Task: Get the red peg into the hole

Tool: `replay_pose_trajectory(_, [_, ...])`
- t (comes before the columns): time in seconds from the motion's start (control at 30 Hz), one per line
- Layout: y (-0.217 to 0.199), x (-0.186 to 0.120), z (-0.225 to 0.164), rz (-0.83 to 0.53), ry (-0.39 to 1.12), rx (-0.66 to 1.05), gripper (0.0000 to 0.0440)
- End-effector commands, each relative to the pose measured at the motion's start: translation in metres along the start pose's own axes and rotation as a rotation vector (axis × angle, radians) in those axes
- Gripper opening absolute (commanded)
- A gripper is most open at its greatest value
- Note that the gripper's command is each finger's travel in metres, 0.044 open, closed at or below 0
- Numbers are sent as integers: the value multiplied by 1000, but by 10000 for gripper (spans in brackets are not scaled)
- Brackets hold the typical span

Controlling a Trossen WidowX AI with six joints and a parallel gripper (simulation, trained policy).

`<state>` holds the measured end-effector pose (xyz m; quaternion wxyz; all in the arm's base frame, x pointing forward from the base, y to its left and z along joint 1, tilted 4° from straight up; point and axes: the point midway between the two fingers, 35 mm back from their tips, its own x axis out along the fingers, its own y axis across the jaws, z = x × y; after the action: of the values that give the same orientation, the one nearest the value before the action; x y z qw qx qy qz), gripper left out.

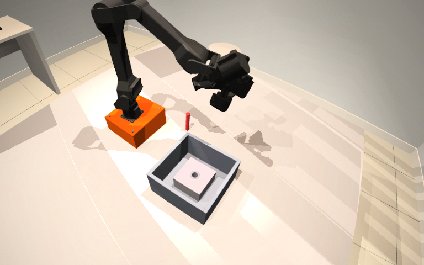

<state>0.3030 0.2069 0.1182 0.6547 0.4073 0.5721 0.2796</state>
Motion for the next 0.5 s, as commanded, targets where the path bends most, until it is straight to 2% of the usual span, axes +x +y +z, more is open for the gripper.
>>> replay_pose_trajectory(0.0, [-3,0,-1,-25,-1,24,411])
replay_pose_trajectory(0.13, [-12,-3,-7,-125,-5,120,440])
replay_pose_trajectory(0.47, [-24,-19,-31,-390,-14,344,440])
